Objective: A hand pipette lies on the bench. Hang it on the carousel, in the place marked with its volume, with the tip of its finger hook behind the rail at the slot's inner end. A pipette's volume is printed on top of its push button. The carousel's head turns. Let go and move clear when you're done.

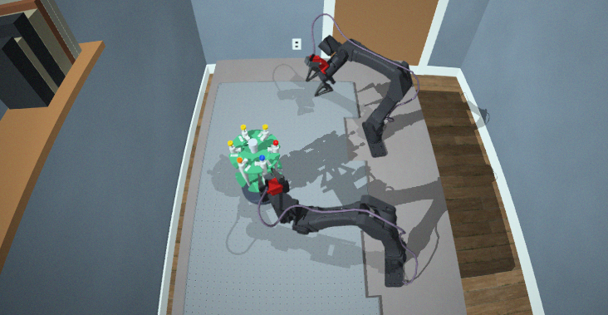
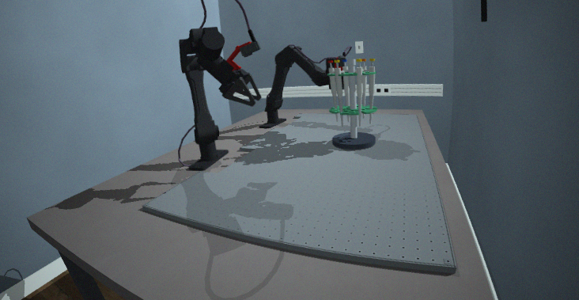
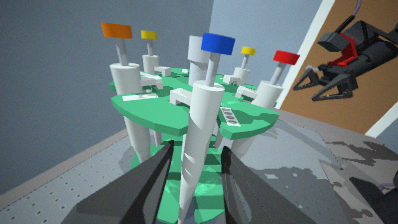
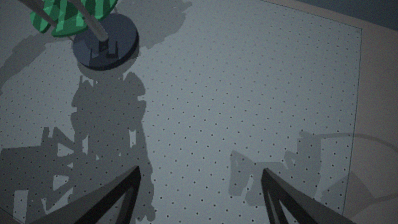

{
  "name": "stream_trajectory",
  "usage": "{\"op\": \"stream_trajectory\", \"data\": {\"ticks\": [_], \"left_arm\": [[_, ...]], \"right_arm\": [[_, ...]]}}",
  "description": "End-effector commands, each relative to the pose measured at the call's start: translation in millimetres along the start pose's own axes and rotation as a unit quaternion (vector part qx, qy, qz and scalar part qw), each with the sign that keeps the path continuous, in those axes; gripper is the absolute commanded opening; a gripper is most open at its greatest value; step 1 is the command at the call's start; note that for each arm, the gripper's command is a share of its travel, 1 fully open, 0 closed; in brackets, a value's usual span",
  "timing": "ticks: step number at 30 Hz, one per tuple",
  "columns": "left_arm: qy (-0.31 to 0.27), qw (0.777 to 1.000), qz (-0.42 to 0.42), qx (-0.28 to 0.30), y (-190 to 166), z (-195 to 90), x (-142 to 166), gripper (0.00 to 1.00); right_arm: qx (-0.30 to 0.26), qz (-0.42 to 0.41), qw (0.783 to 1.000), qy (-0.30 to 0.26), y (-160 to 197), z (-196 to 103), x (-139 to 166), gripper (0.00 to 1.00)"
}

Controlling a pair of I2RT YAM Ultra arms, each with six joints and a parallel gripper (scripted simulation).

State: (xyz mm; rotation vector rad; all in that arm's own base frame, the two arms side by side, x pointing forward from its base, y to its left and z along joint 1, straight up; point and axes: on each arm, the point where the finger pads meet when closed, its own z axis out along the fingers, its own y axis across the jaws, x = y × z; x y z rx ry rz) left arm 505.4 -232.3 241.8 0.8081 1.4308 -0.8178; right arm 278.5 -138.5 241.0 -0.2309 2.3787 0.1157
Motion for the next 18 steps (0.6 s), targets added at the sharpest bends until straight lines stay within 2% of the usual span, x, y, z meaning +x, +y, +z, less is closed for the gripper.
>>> {"op": "stream_trajectory", "data": {"ticks": [1,10,11,13,15,18], "left_arm": [[-0.028,0.999,0.033,-0.003,0,-2,-35,0.50],[-0.028,0.999,0.033,-0.003,0,-2,-35,0.50],[-0.015,1.000,0.017,-0.018,-7,0,-17,0.50],[-0.016,0.998,0.016,-0.055,-7,-1,-17,0.50],[-0.016,0.998,0.016,-0.055,-7,-1,-17,0.50],[-0.016,0.995,0.015,-0.096,-7,-1,-17,0.50]], "right_arm": [[0.008,-0.011,1.000,-0.019,-4,-6,-11,1.00],[0.008,-0.011,1.000,-0.019,-4,-6,-11,1.00],[0.008,-0.011,1.000,-0.019,-4,-6,-11,1.00],[0.008,-0.011,1.000,-0.019,-4,-6,-11,1.00],[0.008,-0.011,1.000,-0.019,-4,-6,-11,1.00],[0.008,-0.011,1.000,-0.019,-4,-6,-11,1.00]]}}
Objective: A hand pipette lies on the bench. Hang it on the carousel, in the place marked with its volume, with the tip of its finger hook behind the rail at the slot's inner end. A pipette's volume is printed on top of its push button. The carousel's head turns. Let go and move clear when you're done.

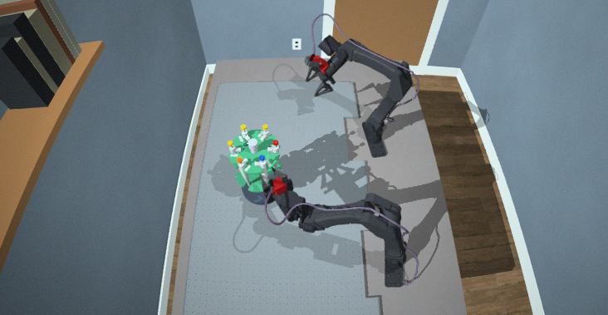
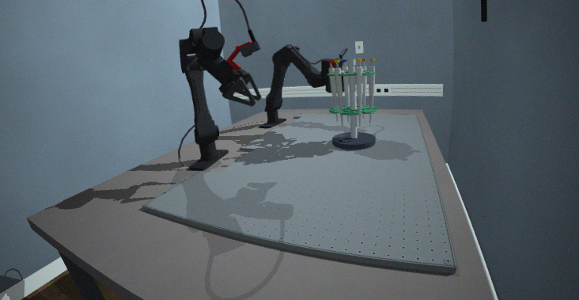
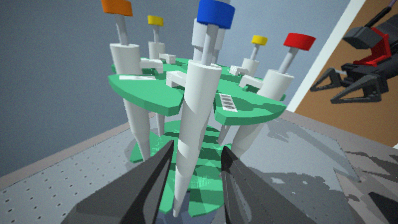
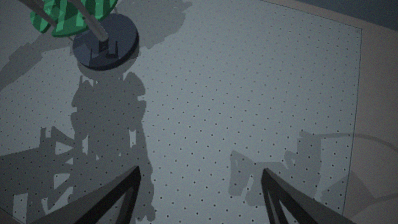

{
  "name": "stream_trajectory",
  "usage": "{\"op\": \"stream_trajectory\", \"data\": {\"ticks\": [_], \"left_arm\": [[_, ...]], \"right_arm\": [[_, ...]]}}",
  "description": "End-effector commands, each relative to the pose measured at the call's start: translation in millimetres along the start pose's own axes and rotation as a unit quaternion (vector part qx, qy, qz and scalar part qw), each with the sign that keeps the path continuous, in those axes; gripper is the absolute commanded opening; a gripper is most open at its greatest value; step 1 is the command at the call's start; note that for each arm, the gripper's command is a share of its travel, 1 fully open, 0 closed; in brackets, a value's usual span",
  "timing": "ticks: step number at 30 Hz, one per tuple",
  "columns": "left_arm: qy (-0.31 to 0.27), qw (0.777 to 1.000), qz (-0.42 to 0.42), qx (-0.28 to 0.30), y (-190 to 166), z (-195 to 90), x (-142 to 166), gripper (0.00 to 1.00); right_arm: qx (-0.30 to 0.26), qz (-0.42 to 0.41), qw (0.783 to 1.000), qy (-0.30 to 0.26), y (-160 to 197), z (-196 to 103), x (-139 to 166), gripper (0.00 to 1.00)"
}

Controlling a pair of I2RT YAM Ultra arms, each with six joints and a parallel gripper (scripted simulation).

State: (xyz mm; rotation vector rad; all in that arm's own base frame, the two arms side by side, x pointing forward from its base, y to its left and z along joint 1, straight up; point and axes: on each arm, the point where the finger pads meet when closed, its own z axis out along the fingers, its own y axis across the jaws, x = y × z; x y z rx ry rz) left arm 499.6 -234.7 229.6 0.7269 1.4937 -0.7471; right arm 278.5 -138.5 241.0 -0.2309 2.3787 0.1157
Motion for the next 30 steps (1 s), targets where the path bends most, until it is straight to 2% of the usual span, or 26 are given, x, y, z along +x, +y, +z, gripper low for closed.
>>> {"op": "stream_trajectory", "data": {"ticks": [1,2,30], "left_arm": [[-0.030,0.998,0.024,-0.045,-2,-1,-29,0.50],[-0.048,0.997,0.037,-0.045,0,2,-48,0.50],[-0.047,0.997,0.036,-0.049,6,-2,-48,0.50]], "right_arm": [[0.008,-0.011,1.000,-0.019,-4,-6,-11,1.00],[0.008,-0.011,1.000,-0.019,-4,-6,-11,1.00],[0.008,-0.011,1.000,-0.019,-4,-6,-11,1.00]]}}
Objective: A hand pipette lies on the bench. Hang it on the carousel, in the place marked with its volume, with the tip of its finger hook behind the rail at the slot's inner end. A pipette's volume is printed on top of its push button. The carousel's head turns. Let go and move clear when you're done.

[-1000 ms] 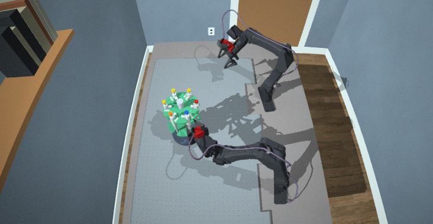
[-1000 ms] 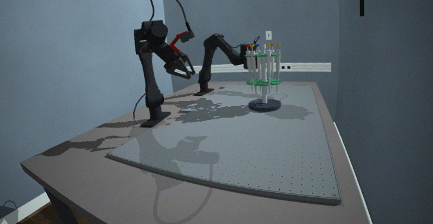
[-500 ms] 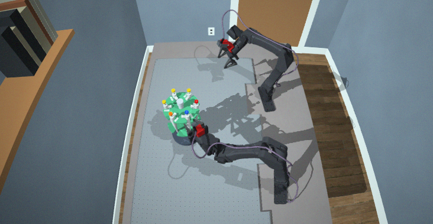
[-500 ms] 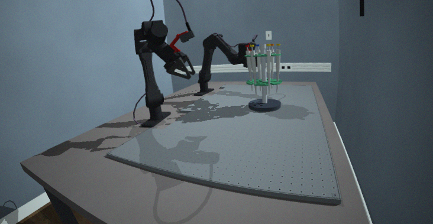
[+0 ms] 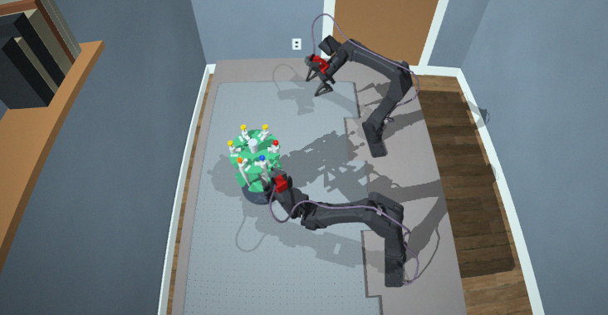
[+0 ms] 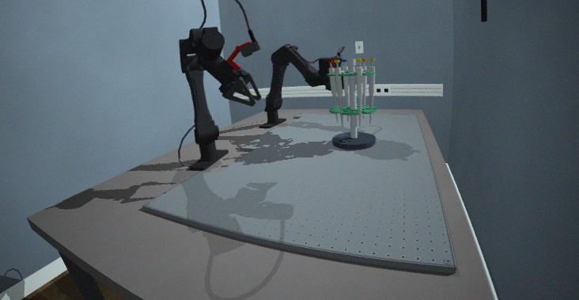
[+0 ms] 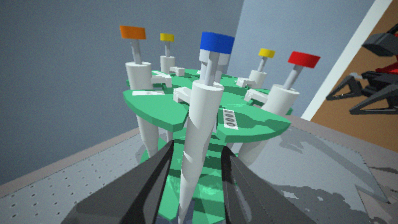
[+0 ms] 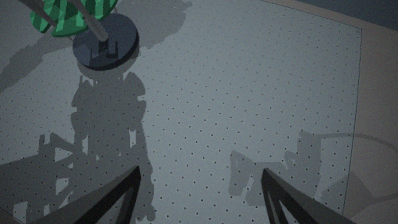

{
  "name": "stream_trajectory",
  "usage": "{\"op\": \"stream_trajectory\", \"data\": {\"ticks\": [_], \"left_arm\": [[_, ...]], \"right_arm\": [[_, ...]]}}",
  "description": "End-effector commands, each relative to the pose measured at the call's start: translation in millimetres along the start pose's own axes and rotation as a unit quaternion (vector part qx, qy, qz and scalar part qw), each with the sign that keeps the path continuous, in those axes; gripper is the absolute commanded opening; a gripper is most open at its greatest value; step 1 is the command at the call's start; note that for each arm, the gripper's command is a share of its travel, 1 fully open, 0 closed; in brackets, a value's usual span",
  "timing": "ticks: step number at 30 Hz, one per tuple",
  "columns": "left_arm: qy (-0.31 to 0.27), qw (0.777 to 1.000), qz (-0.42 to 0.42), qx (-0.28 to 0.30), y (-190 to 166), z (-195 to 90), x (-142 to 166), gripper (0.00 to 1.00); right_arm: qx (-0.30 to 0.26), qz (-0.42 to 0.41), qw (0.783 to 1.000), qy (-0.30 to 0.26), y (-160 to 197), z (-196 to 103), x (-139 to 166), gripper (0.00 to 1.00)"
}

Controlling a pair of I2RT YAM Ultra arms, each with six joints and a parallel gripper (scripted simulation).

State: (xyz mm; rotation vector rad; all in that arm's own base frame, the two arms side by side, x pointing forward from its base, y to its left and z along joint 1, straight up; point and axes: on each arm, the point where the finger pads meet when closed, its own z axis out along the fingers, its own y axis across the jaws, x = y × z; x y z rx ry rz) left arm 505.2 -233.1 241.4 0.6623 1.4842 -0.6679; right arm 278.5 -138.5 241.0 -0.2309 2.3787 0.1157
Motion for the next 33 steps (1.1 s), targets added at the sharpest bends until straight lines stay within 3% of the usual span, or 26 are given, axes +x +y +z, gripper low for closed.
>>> {"op": "stream_trajectory", "data": {"ticks": [1,18,19,23,26,33], "left_arm": [[-0.035,0.999,0.025,-0.005,2,-2,-36,0.50],[-0.035,0.999,0.025,-0.005,2,-2,-36,0.50],[-0.018,1.000,0.013,-0.019,-6,-2,-17,0.50],[-0.019,0.996,0.011,-0.092,-6,-3,-17,0.50],[-0.039,0.994,0.019,-0.097,-4,1,-37,0.50],[-0.039,0.994,0.019,-0.103,2,-2,-37,0.50]], "right_arm": [[0.008,-0.011,1.000,-0.019,-4,-6,-11,1.00],[0.008,-0.011,1.000,-0.019,-4,-6,-11,1.00],[0.008,-0.011,1.000,-0.019,-4,-6,-11,1.00],[0.008,-0.011,1.000,-0.019,-4,-6,-11,1.00],[0.008,-0.011,1.000,-0.019,-4,-6,-11,1.00],[0.008,-0.011,1.000,-0.019,-4,-6,-11,1.00]]}}
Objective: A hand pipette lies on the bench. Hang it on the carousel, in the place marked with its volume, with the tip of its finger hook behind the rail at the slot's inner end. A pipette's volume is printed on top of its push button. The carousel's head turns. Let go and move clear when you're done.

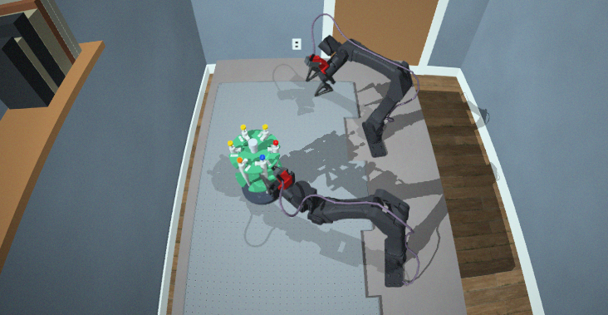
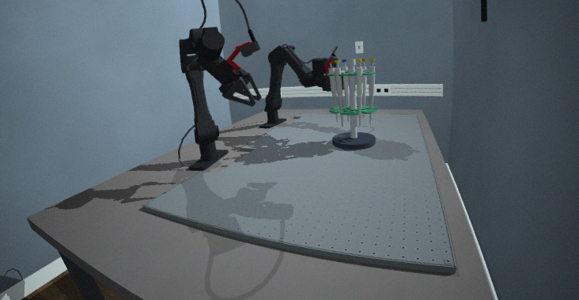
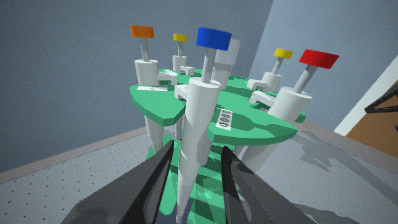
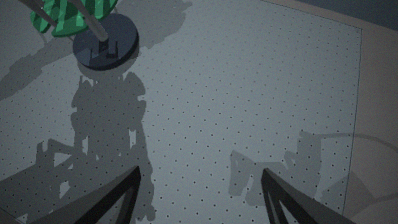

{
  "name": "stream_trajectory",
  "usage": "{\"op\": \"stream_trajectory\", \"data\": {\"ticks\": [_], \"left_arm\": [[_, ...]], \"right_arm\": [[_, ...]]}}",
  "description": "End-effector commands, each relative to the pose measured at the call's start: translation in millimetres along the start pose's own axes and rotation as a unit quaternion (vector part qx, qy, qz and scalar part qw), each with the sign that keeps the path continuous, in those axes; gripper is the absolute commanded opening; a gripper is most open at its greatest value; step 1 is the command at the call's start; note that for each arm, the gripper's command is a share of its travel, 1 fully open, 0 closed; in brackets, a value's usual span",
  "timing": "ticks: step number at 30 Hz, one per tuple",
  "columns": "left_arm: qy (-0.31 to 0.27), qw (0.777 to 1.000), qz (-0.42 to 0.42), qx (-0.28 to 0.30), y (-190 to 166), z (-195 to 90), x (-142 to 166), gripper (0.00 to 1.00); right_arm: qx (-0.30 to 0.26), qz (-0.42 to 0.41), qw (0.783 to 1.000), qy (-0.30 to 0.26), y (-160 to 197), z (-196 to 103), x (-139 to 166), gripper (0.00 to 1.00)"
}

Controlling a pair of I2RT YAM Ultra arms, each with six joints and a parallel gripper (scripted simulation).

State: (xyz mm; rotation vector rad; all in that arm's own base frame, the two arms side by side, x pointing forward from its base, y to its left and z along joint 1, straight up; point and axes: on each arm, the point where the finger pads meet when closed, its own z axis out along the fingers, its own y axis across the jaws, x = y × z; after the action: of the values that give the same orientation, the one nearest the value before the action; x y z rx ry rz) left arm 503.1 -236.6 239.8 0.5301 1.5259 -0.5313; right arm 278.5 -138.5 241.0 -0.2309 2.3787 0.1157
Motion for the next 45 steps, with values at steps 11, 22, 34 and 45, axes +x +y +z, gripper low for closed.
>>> {"op": "stream_trajectory", "data": {"ticks": [11,22,34,45], "left_arm": [[-0.042,0.999,0.016,-0.015,6,-2,-39,0.50],[-0.042,0.999,0.016,-0.015,6,-2,-39,0.50],[-0.042,0.999,0.016,-0.015,6,-2,-39,0.50],[-0.044,0.993,0.008,-0.106,-1,0,-39,0.50]], "right_arm": [[0.008,-0.011,1.000,-0.019,-4,-6,-11,1.00],[0.008,-0.011,1.000,-0.019,-4,-6,-11,1.00],[0.008,-0.011,1.000,-0.019,-4,-6,-11,1.00],[0.008,-0.011,1.000,-0.019,-4,-6,-11,1.00]]}}
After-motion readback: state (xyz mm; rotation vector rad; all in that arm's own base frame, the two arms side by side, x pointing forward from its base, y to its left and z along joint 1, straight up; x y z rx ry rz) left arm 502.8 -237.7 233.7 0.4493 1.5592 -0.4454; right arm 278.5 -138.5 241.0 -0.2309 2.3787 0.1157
